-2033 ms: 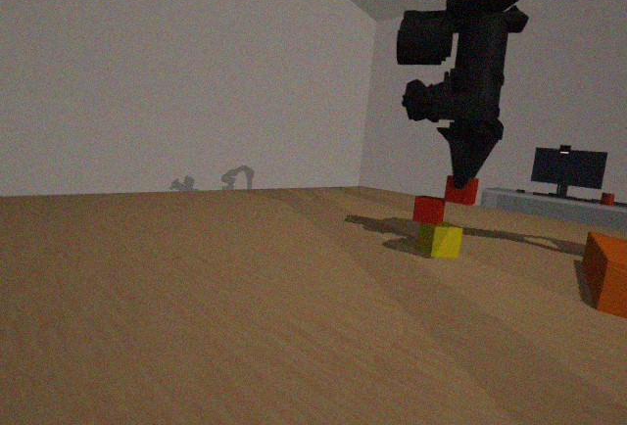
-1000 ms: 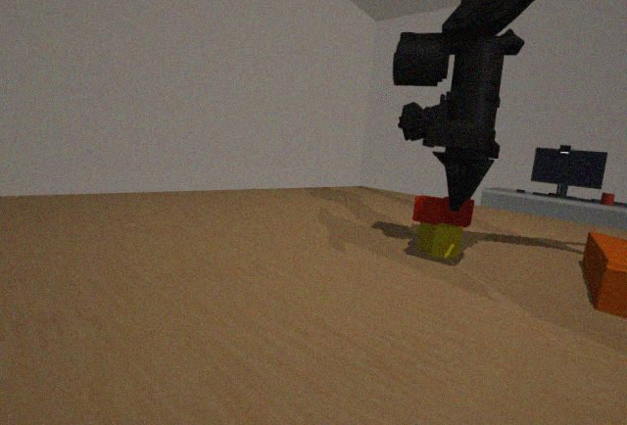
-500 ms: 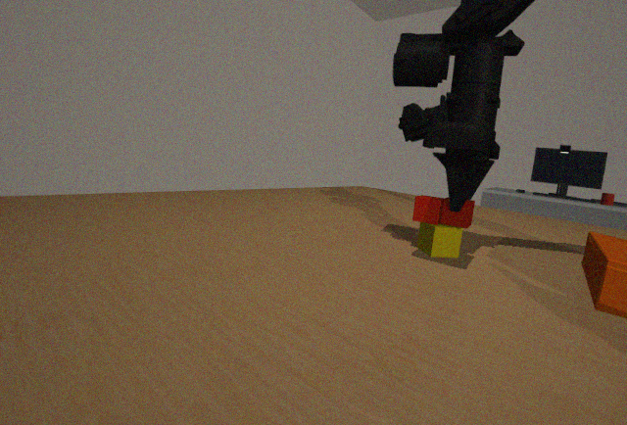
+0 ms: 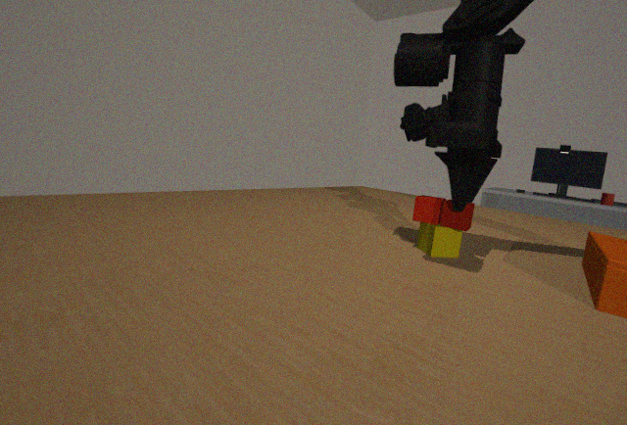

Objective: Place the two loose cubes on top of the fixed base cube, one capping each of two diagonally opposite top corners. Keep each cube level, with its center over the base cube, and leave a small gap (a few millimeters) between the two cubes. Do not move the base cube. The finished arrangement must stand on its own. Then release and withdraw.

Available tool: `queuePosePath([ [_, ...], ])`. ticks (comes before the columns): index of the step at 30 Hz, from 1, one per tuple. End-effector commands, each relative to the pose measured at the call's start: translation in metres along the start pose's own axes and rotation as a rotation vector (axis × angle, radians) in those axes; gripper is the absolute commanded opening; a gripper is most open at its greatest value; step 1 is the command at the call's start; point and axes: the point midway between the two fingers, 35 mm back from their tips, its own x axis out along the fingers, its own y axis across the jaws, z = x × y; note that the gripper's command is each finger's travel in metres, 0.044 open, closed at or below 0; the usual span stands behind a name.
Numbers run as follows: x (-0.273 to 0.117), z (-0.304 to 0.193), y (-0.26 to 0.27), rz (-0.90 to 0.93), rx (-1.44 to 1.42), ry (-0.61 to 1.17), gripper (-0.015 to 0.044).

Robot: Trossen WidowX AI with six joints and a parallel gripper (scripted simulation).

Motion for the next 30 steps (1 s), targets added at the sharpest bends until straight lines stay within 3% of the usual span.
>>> queuePosePath([
  [1, -0.008, 0.003, 0.001, 0.004, 0.000, -0.016, 0.0205],
  [30, -0.027, 0.003, 0.001, 0.004, 0.000, -0.016, 0.0205],
])
